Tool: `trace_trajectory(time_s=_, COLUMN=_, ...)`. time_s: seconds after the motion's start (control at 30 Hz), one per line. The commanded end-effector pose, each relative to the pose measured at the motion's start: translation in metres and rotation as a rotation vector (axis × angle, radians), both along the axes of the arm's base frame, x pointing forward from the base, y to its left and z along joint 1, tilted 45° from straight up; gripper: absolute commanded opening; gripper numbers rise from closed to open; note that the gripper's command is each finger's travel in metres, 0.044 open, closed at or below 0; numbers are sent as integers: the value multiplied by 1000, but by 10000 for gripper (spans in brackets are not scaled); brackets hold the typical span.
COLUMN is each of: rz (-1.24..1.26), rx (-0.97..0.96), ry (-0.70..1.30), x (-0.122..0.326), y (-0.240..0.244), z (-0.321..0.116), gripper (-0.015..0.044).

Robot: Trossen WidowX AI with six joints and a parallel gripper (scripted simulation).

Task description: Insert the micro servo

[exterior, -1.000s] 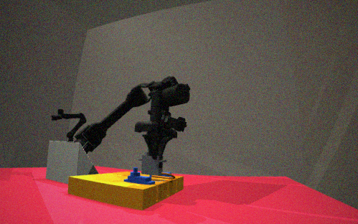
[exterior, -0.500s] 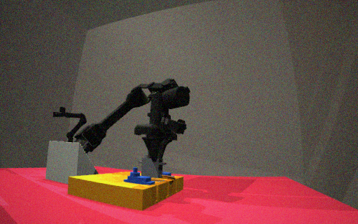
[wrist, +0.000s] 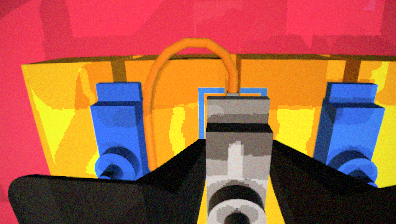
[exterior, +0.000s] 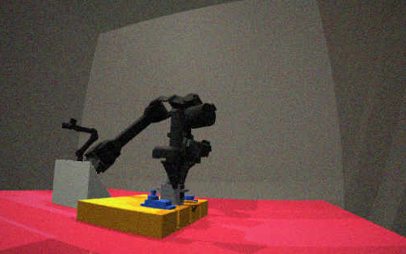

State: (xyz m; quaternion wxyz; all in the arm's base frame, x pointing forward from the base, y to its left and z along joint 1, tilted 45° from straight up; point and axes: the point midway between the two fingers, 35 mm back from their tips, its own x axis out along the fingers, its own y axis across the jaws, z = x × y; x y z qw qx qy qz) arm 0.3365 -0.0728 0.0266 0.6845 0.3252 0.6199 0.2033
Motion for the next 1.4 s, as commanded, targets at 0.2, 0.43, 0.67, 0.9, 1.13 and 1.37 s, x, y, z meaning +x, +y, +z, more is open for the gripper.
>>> trace_trajectory(time_s=0.2, rz=-6, rx=5, ry=2, x=1, y=6, z=-6, gripper=0)
trace_trajectory(time_s=0.43, rz=-6, rx=5, ry=2, x=2, y=11, z=-11, gripper=0)
trace_trajectory(time_s=0.67, rz=-6, rx=5, ry=2, x=3, y=15, z=-16, gripper=0)
trace_trajectory(time_s=0.9, rz=-6, rx=6, ry=2, x=5, y=20, z=-21, gripper=0)
trace_trajectory(time_s=1.13, rz=-6, rx=6, ry=2, x=6, y=25, z=-25, gripper=0)
trace_trajectory(time_s=1.37, rz=-6, rx=6, ry=2, x=5, y=24, z=-25, gripper=157)
